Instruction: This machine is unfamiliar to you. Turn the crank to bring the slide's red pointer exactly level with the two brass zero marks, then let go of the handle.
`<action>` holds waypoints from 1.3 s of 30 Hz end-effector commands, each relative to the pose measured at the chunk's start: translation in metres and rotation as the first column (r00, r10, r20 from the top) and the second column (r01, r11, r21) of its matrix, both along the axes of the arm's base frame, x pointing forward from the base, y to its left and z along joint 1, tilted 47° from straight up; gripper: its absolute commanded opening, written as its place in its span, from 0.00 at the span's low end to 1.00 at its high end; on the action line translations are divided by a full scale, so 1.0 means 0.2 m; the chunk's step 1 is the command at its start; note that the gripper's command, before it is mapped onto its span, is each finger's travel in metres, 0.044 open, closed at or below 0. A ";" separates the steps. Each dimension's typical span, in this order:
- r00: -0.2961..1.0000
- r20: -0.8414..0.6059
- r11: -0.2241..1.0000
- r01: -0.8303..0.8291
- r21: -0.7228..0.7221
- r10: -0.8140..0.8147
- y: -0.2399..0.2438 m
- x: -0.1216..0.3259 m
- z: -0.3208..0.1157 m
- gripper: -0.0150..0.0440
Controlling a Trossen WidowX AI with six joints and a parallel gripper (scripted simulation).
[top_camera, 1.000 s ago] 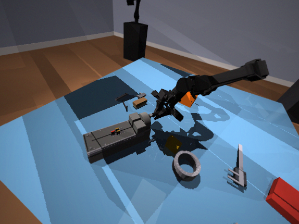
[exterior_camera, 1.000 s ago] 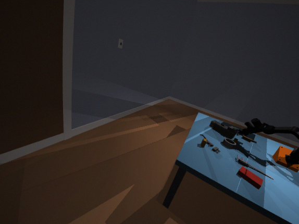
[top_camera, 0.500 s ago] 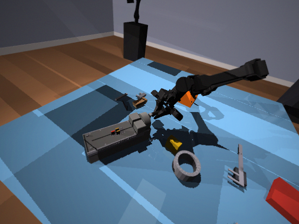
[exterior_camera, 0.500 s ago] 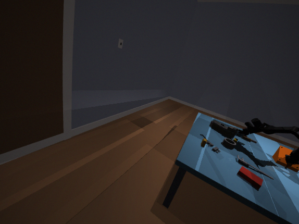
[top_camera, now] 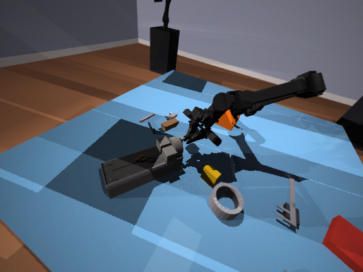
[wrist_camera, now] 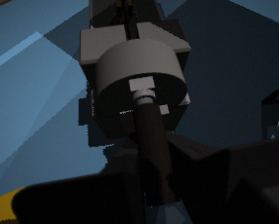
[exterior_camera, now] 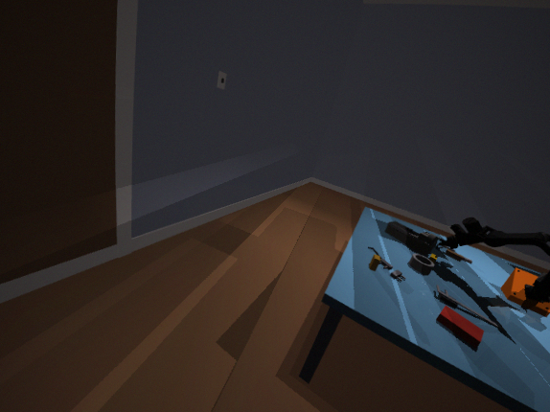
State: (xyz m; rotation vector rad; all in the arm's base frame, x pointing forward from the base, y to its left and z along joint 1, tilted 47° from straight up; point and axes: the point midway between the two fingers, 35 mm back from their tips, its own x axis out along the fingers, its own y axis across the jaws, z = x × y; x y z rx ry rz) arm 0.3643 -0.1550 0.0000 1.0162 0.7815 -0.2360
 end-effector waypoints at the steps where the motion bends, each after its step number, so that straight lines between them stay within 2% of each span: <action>1: 1.000 -0.018 1.000 0.019 -0.003 -0.019 -0.03 -0.03 -0.03 0.25; 39: 1.000 -0.018 1.000 0.019 -0.003 -0.019 -0.03 -0.05 -0.10 0.25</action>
